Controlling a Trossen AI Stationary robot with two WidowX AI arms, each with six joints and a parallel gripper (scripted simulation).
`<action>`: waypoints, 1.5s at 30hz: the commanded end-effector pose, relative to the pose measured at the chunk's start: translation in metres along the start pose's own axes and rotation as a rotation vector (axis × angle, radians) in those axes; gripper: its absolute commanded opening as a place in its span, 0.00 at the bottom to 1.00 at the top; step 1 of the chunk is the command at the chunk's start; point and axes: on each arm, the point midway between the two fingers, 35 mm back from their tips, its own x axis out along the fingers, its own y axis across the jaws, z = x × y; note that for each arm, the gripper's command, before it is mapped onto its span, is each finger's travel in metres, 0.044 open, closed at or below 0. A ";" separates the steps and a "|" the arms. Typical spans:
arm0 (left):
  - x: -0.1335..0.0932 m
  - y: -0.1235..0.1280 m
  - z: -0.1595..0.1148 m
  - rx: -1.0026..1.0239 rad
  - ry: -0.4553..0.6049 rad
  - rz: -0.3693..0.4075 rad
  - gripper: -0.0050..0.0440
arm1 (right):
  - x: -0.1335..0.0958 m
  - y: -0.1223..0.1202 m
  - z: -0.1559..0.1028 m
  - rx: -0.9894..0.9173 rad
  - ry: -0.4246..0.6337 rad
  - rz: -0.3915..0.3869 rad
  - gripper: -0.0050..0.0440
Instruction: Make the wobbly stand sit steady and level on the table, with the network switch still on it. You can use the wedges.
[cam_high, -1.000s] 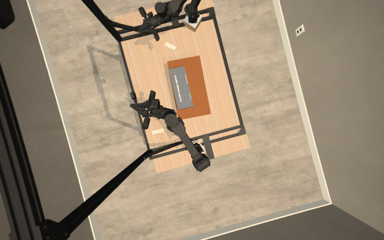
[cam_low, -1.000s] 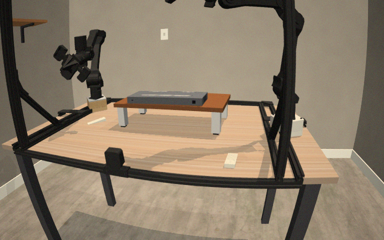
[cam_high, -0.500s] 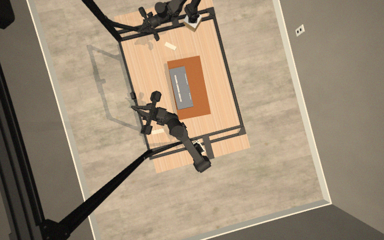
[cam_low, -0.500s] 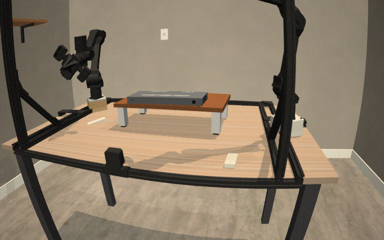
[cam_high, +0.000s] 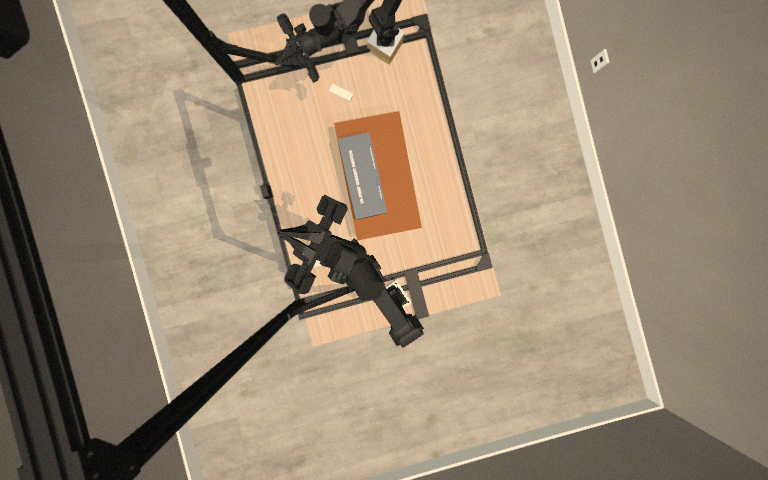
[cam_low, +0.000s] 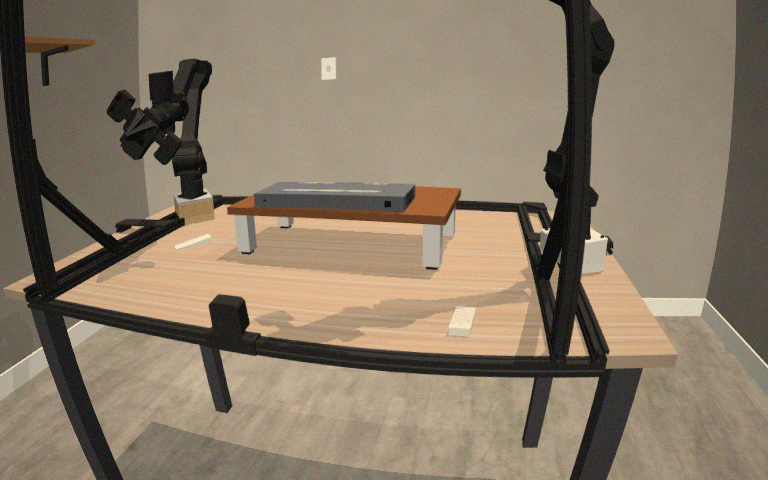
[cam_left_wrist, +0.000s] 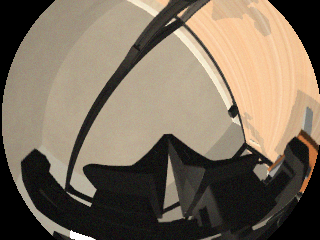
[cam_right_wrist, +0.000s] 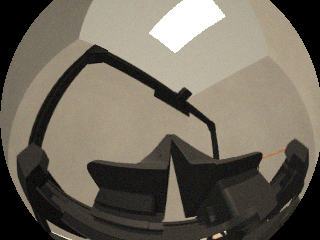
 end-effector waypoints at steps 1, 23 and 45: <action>0.000 0.000 0.000 0.000 0.000 0.000 0.10 | 0.006 0.011 0.063 -0.129 -0.163 -0.017 0.10; 0.000 0.000 0.000 0.000 0.000 0.000 0.10 | -0.032 0.052 0.229 -0.449 -0.659 -0.179 0.10; 0.000 0.000 0.000 0.000 0.000 0.000 0.10 | -0.055 0.067 0.268 -0.550 -0.782 -0.242 0.10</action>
